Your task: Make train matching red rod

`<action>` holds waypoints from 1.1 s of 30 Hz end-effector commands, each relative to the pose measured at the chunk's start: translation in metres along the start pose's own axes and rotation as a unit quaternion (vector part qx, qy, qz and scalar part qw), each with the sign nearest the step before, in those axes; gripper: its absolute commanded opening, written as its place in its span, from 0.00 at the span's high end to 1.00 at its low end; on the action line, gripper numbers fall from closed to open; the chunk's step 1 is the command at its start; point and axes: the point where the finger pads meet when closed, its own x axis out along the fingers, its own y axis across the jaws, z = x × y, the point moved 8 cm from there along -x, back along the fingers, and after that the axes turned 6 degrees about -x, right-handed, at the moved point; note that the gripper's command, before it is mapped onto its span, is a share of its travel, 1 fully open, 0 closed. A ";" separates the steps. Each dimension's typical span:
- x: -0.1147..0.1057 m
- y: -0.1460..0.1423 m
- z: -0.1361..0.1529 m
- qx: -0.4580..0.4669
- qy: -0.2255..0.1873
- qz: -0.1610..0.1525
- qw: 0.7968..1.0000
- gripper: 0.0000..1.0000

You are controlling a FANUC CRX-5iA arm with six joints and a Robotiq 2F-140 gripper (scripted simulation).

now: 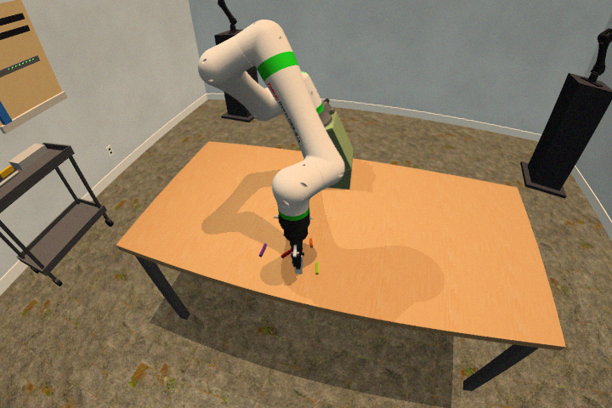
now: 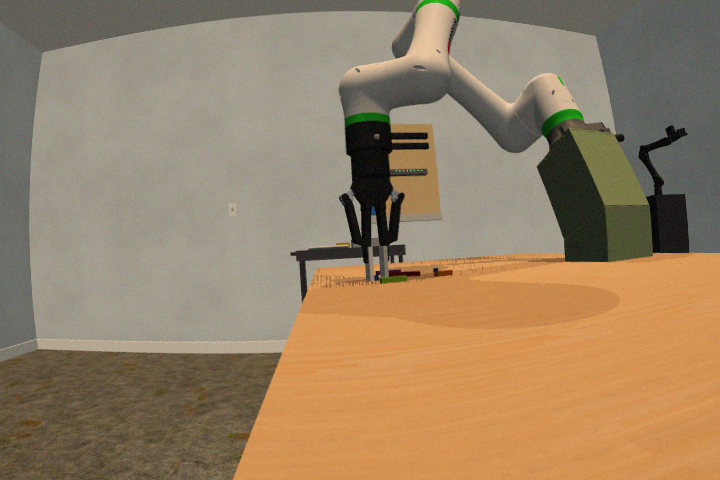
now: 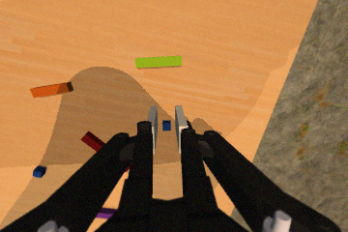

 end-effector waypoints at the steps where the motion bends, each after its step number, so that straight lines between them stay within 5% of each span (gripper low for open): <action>1: 0.000 0.000 0.000 0.000 0.000 0.000 1.000 0.85; 8: 0.000 0.000 0.000 0.000 0.000 0.000 1.000 0.85; 9: 0.000 0.000 0.000 0.000 0.000 0.000 1.000 0.97; 33: 0.000 0.000 0.000 0.000 0.000 0.000 1.000 0.97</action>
